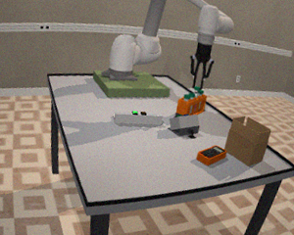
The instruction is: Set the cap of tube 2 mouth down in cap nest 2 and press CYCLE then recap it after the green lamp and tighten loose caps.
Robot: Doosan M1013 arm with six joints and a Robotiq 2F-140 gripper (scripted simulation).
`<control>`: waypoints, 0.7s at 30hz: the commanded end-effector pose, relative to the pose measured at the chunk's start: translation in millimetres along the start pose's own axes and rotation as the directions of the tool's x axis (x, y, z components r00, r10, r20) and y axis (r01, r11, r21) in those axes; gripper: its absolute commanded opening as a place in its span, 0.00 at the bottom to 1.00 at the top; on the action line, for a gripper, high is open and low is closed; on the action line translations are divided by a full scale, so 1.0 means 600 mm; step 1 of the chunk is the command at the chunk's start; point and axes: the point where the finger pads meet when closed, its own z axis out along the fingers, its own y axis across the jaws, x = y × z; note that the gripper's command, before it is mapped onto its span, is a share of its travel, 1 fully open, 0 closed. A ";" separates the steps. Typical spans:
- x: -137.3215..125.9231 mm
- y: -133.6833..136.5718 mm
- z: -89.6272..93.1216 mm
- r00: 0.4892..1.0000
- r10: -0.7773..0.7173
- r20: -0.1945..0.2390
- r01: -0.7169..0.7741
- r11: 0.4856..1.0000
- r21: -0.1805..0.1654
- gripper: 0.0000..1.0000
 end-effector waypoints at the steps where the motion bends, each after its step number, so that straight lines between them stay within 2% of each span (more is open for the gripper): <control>1: 0.000 0.001 0.011 1.000 0.000 0.000 0.000 1.000 -0.002 0.30; 4: 0.000 0.001 0.022 1.000 0.000 0.000 0.000 1.000 -0.002 0.30; 21: 0.000 0.001 0.027 1.000 0.000 0.000 0.000 1.000 -0.002 0.30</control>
